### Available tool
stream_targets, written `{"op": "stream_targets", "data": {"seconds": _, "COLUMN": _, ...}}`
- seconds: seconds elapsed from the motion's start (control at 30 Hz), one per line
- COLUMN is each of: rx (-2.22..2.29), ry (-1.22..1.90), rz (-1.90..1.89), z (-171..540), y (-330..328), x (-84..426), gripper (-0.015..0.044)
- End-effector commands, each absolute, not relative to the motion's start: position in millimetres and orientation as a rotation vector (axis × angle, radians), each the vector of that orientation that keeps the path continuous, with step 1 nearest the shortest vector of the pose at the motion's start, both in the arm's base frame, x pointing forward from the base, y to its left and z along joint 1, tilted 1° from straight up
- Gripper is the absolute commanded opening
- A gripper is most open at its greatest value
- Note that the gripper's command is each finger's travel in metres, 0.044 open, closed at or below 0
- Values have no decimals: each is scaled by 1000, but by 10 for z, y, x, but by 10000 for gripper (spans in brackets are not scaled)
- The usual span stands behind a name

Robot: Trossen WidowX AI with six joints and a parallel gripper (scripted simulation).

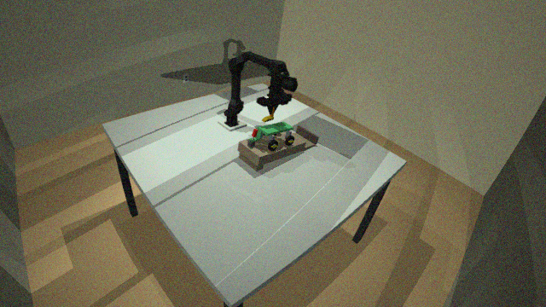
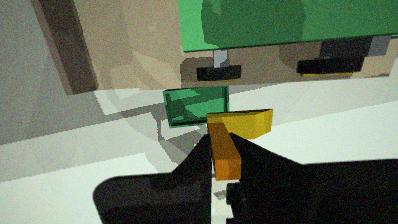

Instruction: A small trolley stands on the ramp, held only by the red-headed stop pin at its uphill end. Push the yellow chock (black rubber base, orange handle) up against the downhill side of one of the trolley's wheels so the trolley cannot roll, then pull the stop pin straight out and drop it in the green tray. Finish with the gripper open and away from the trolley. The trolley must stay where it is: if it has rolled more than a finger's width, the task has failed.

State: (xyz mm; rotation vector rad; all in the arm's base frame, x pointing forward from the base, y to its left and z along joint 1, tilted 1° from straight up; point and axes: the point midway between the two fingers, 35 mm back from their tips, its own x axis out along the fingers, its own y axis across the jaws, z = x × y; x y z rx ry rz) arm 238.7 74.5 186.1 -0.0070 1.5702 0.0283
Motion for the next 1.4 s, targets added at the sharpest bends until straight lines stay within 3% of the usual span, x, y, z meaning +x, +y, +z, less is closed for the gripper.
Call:
{"op": "stream_targets", "data": {"seconds": 0.0, "rx": -4, "ry": 1577, "rz": 31, "z": 1841, "y": 927, "x": 2419, "gripper": 0}}
{"op": "stream_targets", "data": {"seconds": 0.73, "rx": 1, "ry": 1576, "rz": 36, "z": 1781, "y": 1690, "x": 2537, "gripper": 0}}
{"op": "stream_targets", "data": {"seconds": 1.37, "rx": -81, "ry": 1573, "rz": -46, "z": 1749, "y": 1762, "x": 2747, "gripper": 0}}
